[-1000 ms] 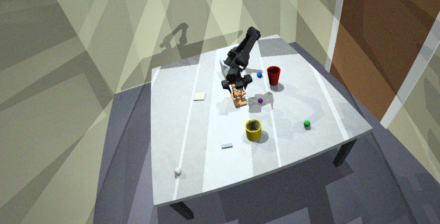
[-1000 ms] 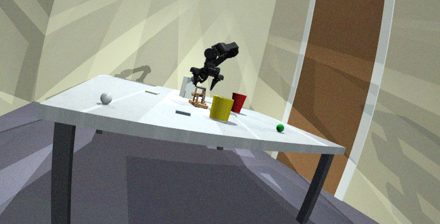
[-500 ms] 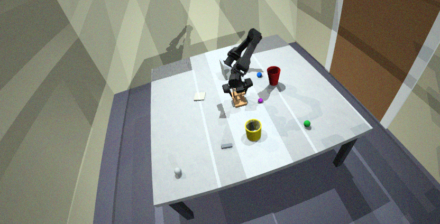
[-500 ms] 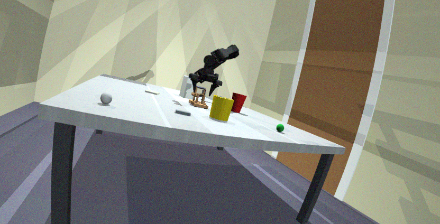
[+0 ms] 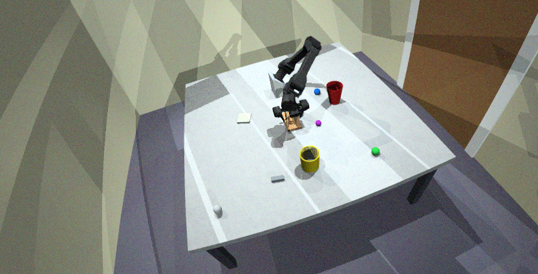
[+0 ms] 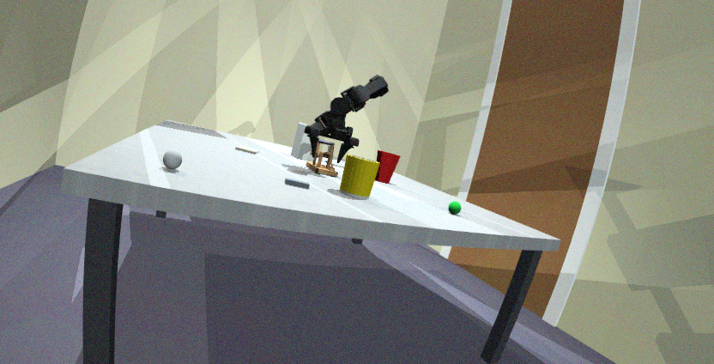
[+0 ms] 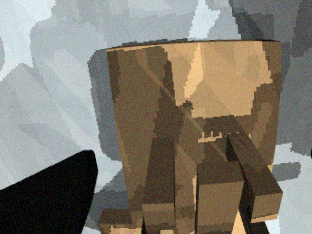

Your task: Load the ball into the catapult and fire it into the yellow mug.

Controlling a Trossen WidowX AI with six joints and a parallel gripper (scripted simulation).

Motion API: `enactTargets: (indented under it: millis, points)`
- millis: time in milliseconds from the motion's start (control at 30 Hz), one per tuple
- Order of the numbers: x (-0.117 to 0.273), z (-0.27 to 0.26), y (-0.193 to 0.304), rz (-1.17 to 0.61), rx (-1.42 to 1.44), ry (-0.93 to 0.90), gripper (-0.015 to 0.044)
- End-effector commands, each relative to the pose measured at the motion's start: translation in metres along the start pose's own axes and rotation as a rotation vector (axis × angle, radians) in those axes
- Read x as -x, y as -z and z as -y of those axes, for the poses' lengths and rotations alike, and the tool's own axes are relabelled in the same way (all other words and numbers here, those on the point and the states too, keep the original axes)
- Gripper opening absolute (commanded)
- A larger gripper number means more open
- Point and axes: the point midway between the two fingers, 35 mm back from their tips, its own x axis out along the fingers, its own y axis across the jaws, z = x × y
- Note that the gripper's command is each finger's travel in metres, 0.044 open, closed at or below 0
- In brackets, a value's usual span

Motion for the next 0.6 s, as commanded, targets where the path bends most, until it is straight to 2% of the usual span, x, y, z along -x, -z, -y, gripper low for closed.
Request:
enactTargets:
  millis: [0,233,567]
  points:
    - [-0.0063,-0.0006,0.0015,-0.001,-0.006,-0.007,0.0440]
    - [-0.0150,-0.0010,0.0022,-0.002,-0.006,-0.008,0.0440]
    - [-0.0122,-0.0006,0.0010,-0.002,0.000,-0.002,0.0177]
